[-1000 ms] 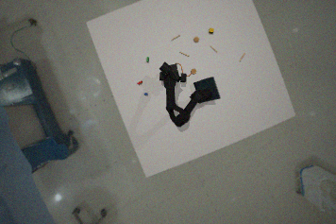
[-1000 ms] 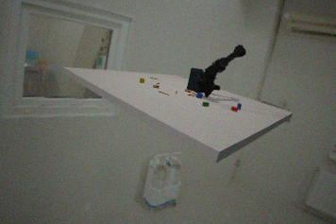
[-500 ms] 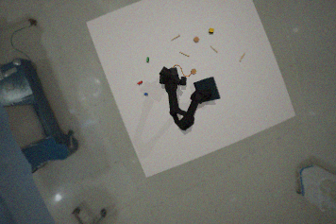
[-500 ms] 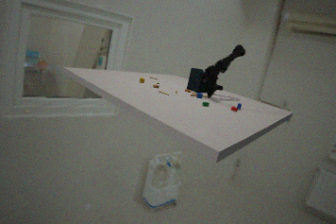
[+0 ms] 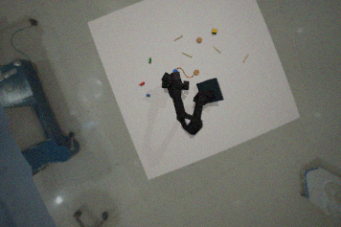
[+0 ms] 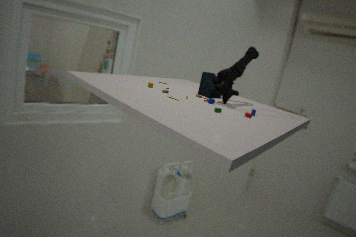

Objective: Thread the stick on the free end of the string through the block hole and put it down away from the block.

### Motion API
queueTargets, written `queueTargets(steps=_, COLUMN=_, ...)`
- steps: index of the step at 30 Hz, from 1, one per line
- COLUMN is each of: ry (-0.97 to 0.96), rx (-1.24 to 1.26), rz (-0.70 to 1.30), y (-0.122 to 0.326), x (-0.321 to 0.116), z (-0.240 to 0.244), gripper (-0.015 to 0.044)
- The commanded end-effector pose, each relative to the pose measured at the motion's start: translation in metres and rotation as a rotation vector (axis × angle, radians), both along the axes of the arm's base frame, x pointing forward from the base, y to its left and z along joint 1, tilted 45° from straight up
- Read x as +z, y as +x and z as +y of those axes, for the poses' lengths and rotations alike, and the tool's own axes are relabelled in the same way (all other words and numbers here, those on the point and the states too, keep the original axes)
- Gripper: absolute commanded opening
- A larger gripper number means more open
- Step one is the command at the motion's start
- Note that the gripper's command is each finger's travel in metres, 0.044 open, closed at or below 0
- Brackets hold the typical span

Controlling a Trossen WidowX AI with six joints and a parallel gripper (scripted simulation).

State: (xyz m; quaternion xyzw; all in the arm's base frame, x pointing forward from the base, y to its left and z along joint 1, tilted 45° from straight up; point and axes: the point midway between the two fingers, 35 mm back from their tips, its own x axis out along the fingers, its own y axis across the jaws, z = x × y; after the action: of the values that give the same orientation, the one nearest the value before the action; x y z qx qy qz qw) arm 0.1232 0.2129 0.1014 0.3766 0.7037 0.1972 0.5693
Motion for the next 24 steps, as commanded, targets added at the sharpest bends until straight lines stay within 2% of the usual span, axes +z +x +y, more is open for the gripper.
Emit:
queueTargets(steps=1, ry=-0.003, rx=-0.008, rz=0.006, y=-0.006, x=-0.001, z=0.000, gripper=0.0000)
queueTargets(steps=24, ry=-0.033, rx=-0.040, rz=0.055, y=-0.028, x=0.012, z=0.015, gripper=0.0000)
